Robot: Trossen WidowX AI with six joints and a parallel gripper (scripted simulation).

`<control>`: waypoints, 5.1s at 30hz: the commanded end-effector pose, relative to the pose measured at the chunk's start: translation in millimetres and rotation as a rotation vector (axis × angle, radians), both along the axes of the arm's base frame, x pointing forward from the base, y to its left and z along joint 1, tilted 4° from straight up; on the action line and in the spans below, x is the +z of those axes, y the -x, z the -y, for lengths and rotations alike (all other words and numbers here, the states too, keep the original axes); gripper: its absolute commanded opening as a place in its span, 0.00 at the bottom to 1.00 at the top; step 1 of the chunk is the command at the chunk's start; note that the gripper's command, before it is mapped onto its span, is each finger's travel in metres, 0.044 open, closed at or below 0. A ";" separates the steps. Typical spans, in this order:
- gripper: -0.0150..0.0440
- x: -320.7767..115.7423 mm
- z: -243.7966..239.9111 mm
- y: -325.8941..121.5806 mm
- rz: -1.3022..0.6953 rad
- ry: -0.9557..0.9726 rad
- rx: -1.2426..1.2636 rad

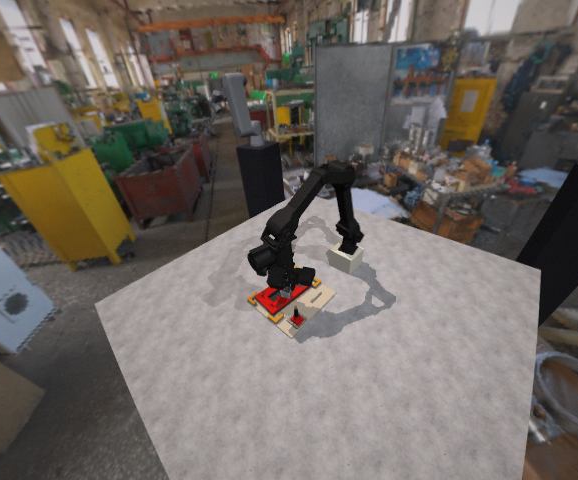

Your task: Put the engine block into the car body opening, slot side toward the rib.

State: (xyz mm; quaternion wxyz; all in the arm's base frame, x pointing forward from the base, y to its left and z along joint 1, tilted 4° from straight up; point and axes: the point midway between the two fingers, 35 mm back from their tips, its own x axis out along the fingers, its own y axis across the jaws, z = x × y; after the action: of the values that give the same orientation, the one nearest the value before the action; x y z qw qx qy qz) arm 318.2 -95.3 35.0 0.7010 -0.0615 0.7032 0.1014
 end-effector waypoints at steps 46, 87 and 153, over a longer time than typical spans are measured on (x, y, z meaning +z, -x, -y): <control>0.52 -19.9 56.7 -7.4 -0.003 0.011 -0.441; 0.52 -20.8 57.0 -7.5 -0.001 0.011 -0.404; 0.52 -27.7 55.5 -5.7 -0.005 0.010 -0.468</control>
State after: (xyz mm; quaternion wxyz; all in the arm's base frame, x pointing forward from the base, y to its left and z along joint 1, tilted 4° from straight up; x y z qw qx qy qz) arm 324.7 -150.7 8.3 0.7042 0.1014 0.6996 -0.0668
